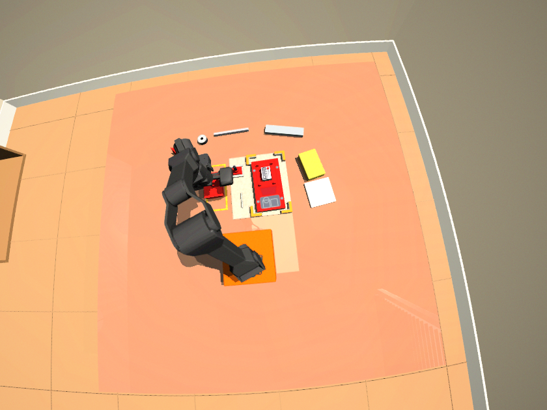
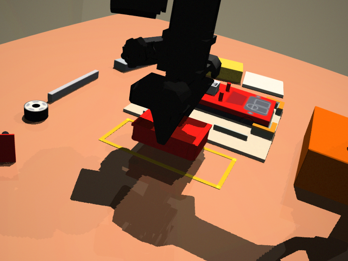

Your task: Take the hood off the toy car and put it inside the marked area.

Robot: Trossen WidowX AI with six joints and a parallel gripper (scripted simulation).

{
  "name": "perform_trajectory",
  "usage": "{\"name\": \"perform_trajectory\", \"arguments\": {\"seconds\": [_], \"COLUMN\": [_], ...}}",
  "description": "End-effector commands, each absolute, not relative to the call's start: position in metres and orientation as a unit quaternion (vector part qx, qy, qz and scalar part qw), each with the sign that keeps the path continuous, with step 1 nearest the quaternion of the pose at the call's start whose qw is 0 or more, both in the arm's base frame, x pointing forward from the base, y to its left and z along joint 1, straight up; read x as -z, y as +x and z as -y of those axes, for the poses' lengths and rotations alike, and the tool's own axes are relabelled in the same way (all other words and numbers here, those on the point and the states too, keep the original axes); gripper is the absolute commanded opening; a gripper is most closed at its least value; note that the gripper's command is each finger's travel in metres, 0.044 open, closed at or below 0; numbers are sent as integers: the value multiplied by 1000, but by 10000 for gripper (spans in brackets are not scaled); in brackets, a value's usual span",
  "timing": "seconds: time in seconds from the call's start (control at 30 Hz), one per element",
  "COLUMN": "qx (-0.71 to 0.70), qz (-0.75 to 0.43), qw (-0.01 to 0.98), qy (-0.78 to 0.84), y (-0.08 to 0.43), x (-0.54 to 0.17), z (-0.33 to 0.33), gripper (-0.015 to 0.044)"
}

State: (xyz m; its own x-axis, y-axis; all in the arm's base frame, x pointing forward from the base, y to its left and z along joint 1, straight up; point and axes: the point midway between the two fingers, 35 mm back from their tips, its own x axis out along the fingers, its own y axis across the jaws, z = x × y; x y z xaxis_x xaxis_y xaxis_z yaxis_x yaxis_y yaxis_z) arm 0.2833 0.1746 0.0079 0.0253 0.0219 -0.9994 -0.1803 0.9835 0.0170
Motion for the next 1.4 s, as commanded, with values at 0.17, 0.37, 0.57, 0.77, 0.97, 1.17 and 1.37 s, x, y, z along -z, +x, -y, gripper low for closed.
{"name": "perform_trajectory", "arguments": {"seconds": [0.17, 0.37, 0.57, 0.77, 0.97, 1.17, 1.37], "qx": [-68, -68, -68, -68, -68, -68, -71], "qz": [-695, -695, -695, -695, -695, -695, -694], "qw": [714, 714, 714, 714, 714, 714, 714], "qy": [-56, -56, -56, -56, -56, -56, -57], "y": [284, 284, 284, 284, 284, 284, 284], "x": [-3, 0, 3, 6, 9, 12, 10], "z": [-174, -174, -174, -174, -174, -174, -175], "gripper": [0, 0, 0, 0, 0, 0, 105]}}
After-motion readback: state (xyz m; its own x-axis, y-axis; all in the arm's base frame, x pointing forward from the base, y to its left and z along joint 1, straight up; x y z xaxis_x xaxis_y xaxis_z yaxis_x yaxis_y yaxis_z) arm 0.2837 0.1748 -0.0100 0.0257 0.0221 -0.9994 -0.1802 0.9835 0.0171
